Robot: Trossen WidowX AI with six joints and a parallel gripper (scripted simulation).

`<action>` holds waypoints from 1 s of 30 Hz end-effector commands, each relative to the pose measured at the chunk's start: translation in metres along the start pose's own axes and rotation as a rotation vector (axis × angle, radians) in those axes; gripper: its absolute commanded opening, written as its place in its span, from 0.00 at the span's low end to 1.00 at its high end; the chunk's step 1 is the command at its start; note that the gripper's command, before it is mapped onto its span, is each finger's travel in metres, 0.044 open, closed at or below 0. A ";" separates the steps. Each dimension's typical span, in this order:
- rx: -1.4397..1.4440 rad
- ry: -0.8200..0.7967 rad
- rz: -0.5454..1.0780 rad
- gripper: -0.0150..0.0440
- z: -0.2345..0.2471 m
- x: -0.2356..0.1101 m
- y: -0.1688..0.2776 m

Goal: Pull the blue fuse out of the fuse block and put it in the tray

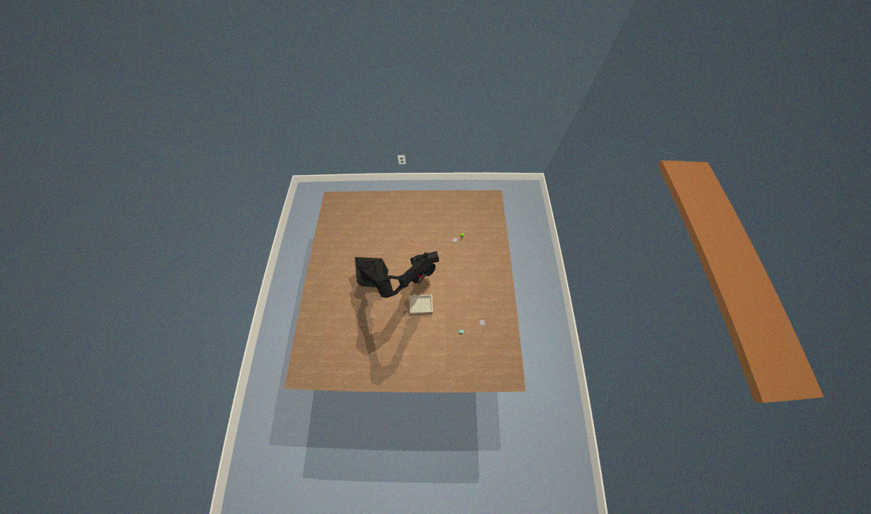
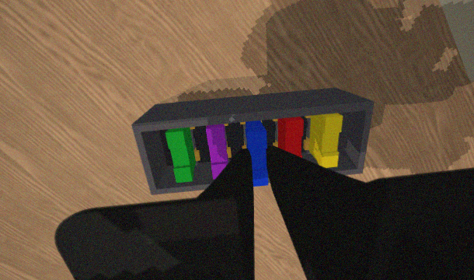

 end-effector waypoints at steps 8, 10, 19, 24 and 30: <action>0.005 -0.002 0.002 0.25 0.000 -0.006 0.000; 0.005 -0.002 0.002 0.25 0.000 -0.007 0.000; 0.004 -0.002 0.002 0.25 0.001 -0.011 0.000; 0.004 -0.002 0.002 0.25 0.000 -0.014 0.000; 0.003 -0.002 0.002 0.25 0.000 -0.017 0.000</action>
Point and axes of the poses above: the point midway between the two fingers, 35 mm back from their tips, its own x axis out along the fingers, its own z axis across the jaws, y = z × x, the point moved 3 cm from there along -x, back along the fingers, and after that the axes turned 15 degrees about x, right-handed, at the moved point
